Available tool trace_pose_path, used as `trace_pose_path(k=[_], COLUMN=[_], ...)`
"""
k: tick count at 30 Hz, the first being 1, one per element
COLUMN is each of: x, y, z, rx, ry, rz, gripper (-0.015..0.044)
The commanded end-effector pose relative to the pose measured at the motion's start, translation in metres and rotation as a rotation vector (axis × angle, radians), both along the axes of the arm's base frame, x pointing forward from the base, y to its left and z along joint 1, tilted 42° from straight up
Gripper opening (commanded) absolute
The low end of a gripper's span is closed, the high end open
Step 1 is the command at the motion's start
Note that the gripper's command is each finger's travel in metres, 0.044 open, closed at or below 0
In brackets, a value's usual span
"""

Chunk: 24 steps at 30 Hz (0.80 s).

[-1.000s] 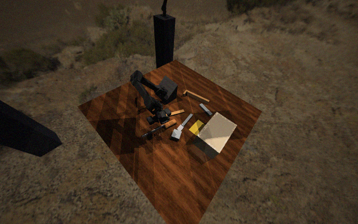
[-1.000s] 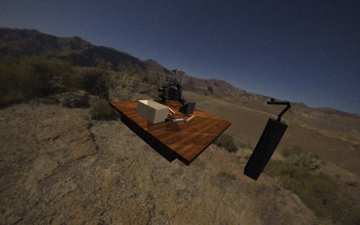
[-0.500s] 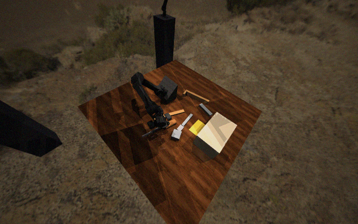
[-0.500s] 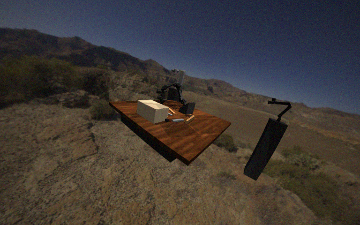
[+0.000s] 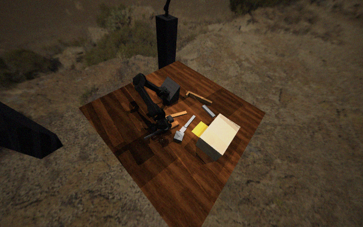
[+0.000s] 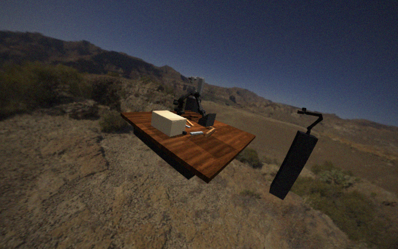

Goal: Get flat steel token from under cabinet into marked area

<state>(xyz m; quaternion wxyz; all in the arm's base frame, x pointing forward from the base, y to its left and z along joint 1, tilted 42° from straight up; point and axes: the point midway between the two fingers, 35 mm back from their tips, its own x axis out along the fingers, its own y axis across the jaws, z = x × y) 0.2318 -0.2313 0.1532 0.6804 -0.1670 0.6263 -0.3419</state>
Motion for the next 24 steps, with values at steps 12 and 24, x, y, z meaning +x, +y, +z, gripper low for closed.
trace_pose_path(k=[12,24], x=[-0.016,-0.018], y=[0.000,0.010], z=[-0.007,0.004], rx=[0.004,0.005], ry=[0.019,0.019], rz=[-0.013,-0.013], gripper=[0.0120,0.0120])
